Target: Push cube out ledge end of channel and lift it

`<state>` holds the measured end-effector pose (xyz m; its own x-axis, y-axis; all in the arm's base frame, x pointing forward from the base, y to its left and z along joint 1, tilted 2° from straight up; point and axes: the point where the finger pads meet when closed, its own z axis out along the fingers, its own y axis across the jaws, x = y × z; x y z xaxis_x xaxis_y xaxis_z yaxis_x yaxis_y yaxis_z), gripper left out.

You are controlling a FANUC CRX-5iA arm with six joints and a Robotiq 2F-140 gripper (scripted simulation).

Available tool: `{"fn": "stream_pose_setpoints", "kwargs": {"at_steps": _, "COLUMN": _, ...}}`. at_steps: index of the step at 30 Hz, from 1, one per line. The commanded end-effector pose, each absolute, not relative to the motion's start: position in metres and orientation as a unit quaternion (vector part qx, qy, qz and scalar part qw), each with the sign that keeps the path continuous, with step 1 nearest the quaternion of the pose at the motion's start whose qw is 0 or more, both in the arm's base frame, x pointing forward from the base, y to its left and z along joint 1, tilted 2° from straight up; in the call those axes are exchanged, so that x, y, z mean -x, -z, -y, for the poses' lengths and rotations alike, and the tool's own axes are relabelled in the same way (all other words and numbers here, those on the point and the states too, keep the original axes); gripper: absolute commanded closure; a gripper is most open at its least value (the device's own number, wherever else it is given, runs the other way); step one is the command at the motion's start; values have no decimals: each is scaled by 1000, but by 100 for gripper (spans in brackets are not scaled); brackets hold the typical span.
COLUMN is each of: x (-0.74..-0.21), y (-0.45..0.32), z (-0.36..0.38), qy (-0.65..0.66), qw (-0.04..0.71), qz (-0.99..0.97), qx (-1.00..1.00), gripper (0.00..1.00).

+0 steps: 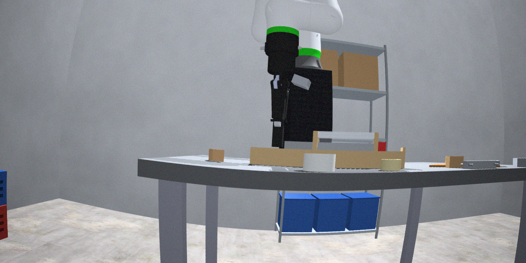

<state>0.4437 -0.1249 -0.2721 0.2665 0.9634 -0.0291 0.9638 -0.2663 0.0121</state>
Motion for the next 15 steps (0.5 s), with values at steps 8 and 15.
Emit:
{"fn": "stream_pose_setpoints", "kwargs": {"at_steps": 8, "x": -447, "y": 272, "z": 117, "qy": 7, "qw": 14, "qz": -606, "qx": -796, "gripper": 90}}
{"fn": "stream_pose_setpoints", "kwargs": {"at_steps": 15, "x": -448, "y": 272, "z": 111, "qy": 7, "qw": 14, "qz": -606, "qx": -796, "gripper": 90}}
